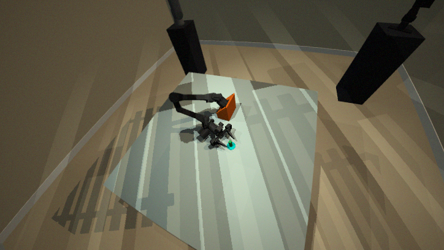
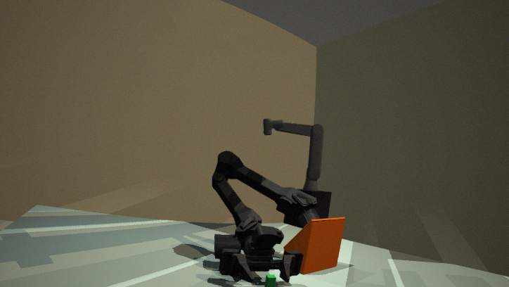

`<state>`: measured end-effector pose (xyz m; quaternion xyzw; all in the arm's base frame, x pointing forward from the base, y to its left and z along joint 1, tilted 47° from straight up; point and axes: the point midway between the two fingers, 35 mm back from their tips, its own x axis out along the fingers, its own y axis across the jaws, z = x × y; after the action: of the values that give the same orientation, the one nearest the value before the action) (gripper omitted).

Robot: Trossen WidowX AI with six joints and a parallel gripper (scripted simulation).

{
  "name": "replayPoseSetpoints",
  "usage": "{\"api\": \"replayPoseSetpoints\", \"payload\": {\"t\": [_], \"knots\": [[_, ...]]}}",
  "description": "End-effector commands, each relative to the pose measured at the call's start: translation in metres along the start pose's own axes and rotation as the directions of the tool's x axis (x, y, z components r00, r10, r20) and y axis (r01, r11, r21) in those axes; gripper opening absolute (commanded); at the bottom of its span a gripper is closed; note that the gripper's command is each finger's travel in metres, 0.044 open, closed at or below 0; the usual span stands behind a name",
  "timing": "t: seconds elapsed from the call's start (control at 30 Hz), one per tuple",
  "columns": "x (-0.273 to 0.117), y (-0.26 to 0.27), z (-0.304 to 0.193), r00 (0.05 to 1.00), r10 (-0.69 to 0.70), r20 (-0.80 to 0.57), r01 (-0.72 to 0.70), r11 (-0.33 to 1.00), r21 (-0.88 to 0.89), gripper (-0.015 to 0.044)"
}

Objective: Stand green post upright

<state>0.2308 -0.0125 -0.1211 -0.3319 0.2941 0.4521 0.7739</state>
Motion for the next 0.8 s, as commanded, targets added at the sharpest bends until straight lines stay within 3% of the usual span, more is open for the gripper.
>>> {"api": "replayPoseSetpoints", "payload": {"t": [0.0,0.63,0.77], "knots": [[0.0,0.0,0.001,1.0,0.001,0.005,-0.001,1.0,-0.004,0.04],[-0.011,0.0,0.09,1.0,-0.008,0.018,0.008,1.0,-0.013,0.04],[0.004,0.0,0.085,0.994,0.076,-0.079,-0.07,0.995,0.072,0.04]]}}
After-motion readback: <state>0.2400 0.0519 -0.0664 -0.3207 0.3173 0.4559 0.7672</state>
